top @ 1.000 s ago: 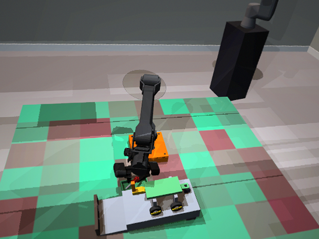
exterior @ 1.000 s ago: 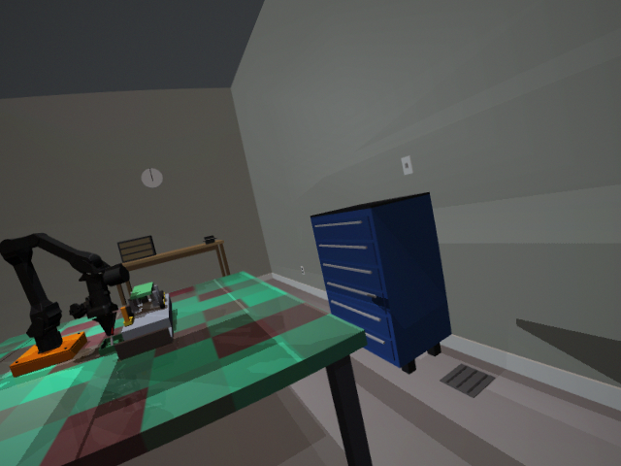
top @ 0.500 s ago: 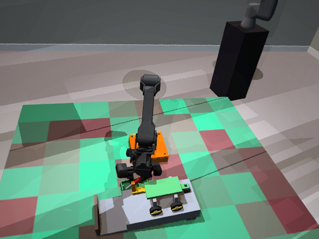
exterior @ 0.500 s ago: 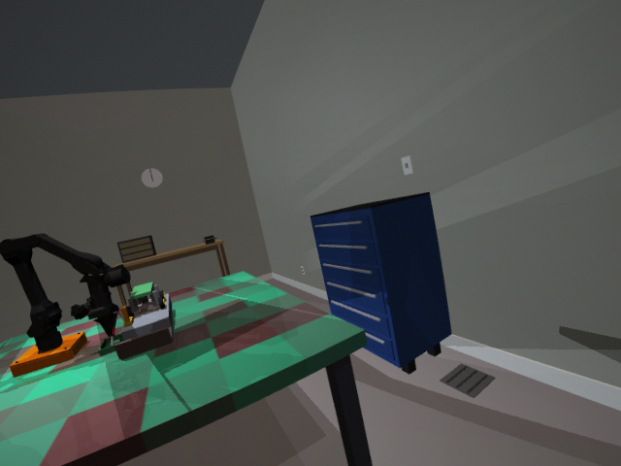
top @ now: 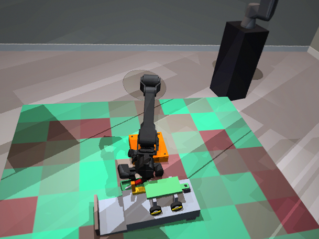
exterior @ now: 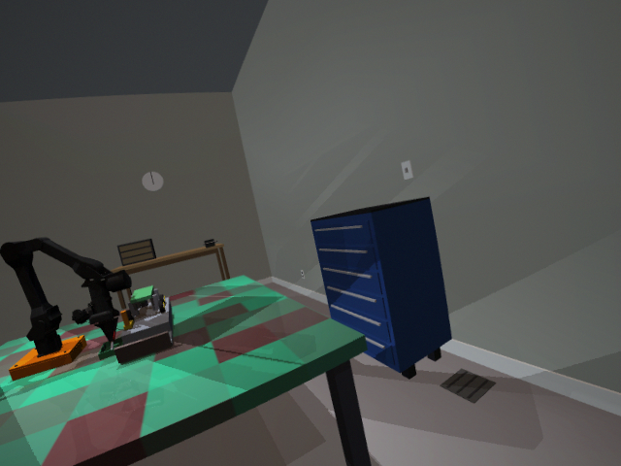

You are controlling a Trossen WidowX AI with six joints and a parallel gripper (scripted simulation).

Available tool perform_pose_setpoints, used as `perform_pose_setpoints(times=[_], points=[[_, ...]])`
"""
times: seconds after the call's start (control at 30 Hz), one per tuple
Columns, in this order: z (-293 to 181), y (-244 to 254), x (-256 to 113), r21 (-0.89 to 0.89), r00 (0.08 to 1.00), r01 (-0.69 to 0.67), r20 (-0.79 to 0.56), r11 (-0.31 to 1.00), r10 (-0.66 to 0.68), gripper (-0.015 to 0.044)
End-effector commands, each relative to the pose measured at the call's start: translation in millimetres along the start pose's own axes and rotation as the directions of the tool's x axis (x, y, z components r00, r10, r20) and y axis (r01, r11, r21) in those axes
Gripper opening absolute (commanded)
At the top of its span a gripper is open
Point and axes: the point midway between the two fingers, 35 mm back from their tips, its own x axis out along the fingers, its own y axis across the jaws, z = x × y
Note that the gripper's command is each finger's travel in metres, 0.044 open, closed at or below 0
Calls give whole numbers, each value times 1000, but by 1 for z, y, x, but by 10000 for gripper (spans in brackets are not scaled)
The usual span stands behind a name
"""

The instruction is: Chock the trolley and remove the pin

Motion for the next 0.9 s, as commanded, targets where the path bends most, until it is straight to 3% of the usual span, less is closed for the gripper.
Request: perform_pose_setpoints(times=[0.0,0.47,0.67,0.87], points=[[1,-2,2,1,1000,-3,3,1000,3,190],[2,-7,6,1,1000,-3,3,1000,3,190],[1,-7,5,-1,1000,1,1,1000,-1,340],[1,-6,1,-1,1000,0,1,1000,0,340]])
